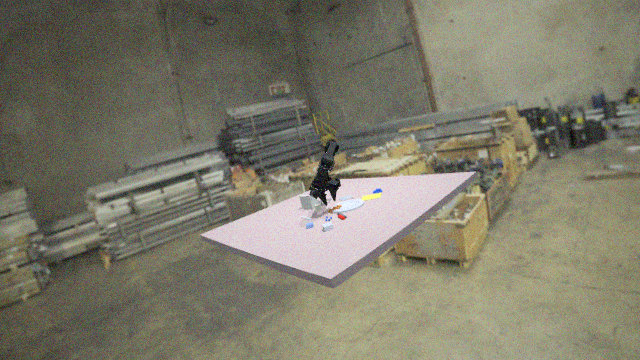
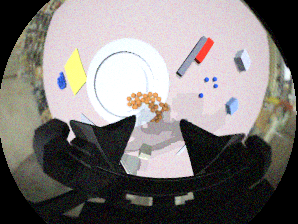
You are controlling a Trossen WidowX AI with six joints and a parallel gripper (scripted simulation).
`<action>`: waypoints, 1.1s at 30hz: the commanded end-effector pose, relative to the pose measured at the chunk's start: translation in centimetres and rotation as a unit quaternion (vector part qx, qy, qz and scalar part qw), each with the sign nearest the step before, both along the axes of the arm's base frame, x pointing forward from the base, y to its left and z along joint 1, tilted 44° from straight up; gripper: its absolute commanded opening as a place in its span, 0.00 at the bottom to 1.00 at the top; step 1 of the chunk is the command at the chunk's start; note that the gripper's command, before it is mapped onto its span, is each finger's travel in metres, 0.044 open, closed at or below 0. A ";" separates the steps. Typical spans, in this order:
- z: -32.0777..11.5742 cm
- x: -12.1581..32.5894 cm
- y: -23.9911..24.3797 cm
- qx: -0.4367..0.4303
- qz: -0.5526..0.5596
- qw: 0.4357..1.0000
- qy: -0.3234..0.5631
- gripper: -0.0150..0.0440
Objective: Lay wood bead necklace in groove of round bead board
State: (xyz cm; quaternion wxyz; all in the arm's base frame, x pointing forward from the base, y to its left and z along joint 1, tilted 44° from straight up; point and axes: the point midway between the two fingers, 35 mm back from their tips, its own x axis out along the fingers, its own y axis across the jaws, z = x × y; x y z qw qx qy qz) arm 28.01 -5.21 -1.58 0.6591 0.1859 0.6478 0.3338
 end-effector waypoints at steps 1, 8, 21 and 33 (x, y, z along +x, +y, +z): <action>-0.1 -0.3 -0.1 -0.004 -0.035 0.999 0.037 0.59; -0.6 -0.3 0.4 -0.004 -0.035 0.999 0.037 0.59; -1.4 -0.3 1.0 -0.006 -0.035 0.999 0.034 0.59; -2.7 -0.5 2.4 -0.004 -0.035 0.999 0.037 0.59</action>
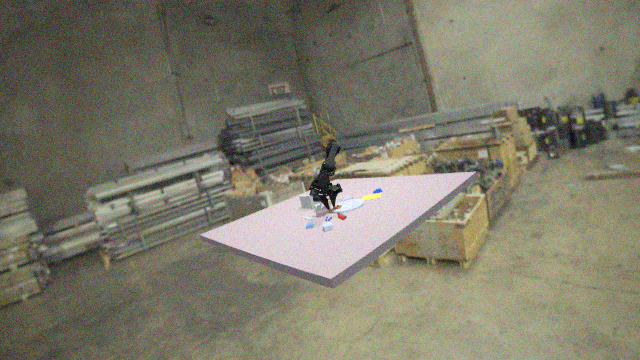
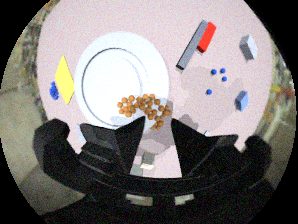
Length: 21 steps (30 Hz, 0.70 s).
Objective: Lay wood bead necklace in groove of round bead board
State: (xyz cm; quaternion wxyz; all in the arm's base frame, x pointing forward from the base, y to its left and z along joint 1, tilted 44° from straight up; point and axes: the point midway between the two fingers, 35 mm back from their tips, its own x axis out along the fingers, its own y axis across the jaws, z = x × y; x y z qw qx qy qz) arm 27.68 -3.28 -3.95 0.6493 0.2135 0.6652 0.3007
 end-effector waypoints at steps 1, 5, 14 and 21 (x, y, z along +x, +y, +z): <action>-0.5 -0.2 0.6 0.004 -0.002 1.000 0.004 0.59; -0.4 -0.1 0.4 0.001 0.000 1.000 0.001 0.58; -0.4 -0.1 0.4 0.001 0.000 1.000 0.001 0.48; -0.4 -0.1 0.4 0.001 0.000 1.000 0.001 0.40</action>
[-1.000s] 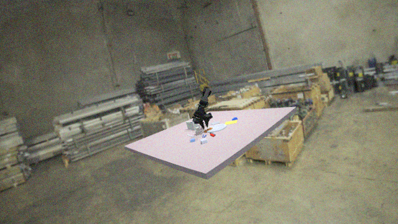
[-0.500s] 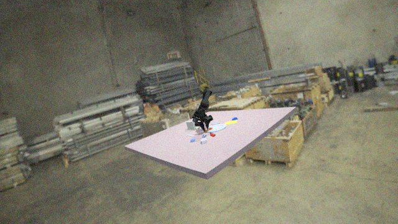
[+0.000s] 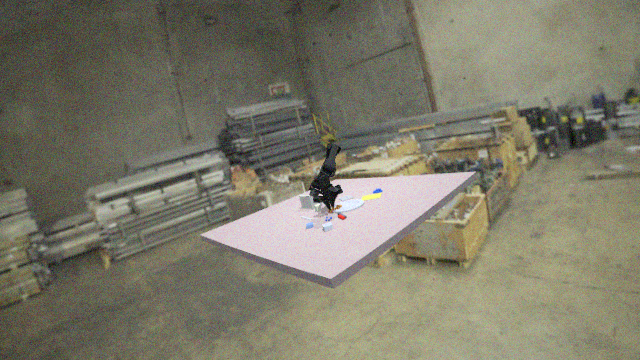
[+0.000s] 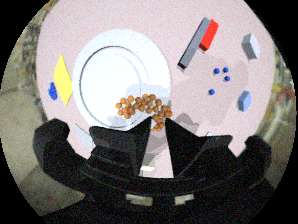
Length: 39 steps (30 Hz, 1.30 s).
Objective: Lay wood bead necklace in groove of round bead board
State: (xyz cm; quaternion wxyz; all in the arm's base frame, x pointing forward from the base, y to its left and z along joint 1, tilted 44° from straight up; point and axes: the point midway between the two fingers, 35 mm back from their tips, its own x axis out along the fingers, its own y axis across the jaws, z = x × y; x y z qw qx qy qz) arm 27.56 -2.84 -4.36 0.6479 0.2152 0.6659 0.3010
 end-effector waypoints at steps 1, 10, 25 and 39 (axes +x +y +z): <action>0.0 0.0 0.0 0.000 0.001 1.000 0.000 0.39; 0.0 0.0 0.0 0.000 0.001 1.000 0.000 0.29; 0.0 0.0 0.0 0.000 0.001 1.000 0.000 0.25; 1.3 0.1 -1.2 0.001 -0.001 1.000 0.001 0.25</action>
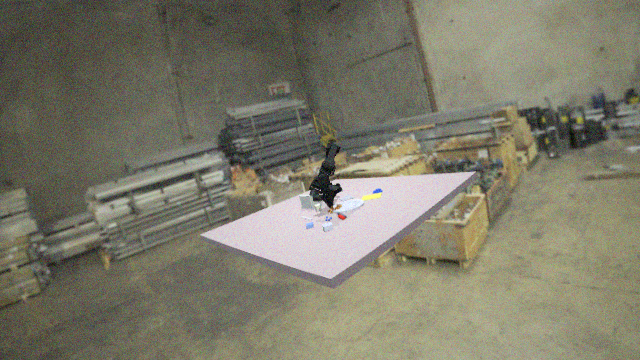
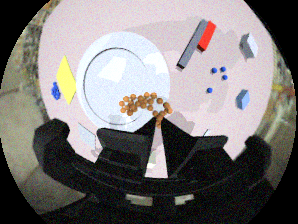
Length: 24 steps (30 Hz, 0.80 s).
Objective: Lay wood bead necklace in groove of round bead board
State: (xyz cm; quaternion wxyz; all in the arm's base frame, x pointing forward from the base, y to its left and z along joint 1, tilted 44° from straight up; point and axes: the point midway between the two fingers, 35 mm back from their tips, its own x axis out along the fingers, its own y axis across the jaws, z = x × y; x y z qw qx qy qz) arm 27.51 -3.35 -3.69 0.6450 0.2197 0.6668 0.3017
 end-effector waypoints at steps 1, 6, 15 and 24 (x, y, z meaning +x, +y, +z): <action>0.9 0.1 -0.9 -0.002 0.000 1.000 -0.002 0.25; 1.3 0.3 -1.1 -0.002 0.000 1.000 -0.002 0.25; 2.7 2.1 0.6 -0.002 0.000 1.000 -0.002 0.25; 4.2 3.7 2.4 -0.001 0.000 1.000 -0.002 0.25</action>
